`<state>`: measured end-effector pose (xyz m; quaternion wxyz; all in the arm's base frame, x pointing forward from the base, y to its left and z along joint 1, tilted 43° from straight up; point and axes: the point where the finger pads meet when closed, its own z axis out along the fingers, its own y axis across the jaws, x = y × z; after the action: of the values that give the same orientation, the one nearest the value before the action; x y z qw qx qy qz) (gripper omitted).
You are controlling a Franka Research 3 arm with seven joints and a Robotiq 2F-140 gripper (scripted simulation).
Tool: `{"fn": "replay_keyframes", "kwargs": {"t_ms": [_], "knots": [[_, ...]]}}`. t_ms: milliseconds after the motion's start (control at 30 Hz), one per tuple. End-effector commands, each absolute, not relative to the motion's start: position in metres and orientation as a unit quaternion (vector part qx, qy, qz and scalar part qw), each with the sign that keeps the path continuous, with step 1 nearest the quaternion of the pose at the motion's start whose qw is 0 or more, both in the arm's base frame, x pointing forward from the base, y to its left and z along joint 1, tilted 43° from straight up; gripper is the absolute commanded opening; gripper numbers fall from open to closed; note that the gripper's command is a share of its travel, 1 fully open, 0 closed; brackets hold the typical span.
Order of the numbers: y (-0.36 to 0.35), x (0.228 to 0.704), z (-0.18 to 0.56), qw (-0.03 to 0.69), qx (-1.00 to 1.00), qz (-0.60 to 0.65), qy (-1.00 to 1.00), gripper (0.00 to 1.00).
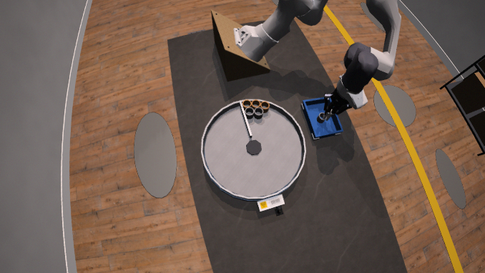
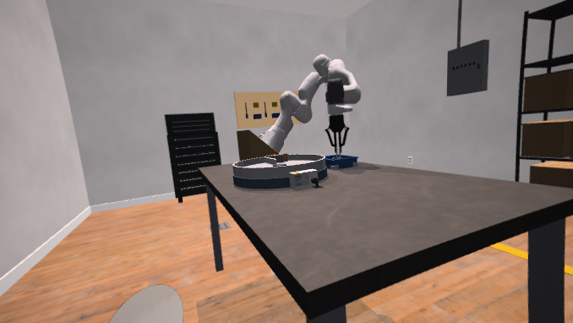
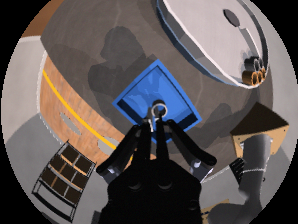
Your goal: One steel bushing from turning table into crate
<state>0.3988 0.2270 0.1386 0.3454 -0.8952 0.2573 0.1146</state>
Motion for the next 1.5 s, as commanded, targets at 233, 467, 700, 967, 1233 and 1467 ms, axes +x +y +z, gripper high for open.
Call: {"fn": "replay_keyframes", "kwargs": {"t_ms": [233, 467, 700, 967, 1233, 1467], "knots": [[0.2270, 0.3982, 0.1372, 0.345, -0.896, 0.113, 0.255, 0.00], [0.2270, 0.3982, 0.1372, 0.345, -0.896, 0.113, 0.255, 0.00], [0.2270, 0.3982, 0.1372, 0.345, -0.896, 0.113, 0.255, 0.10], [0.2270, 0.3982, 0.1372, 0.345, -0.896, 0.113, 0.255, 0.10], [0.2270, 0.3982, 0.1372, 0.345, -0.896, 0.113, 0.255, 0.10], [0.2270, 0.3982, 0.1372, 0.345, -0.896, 0.113, 0.255, 0.10]]}}
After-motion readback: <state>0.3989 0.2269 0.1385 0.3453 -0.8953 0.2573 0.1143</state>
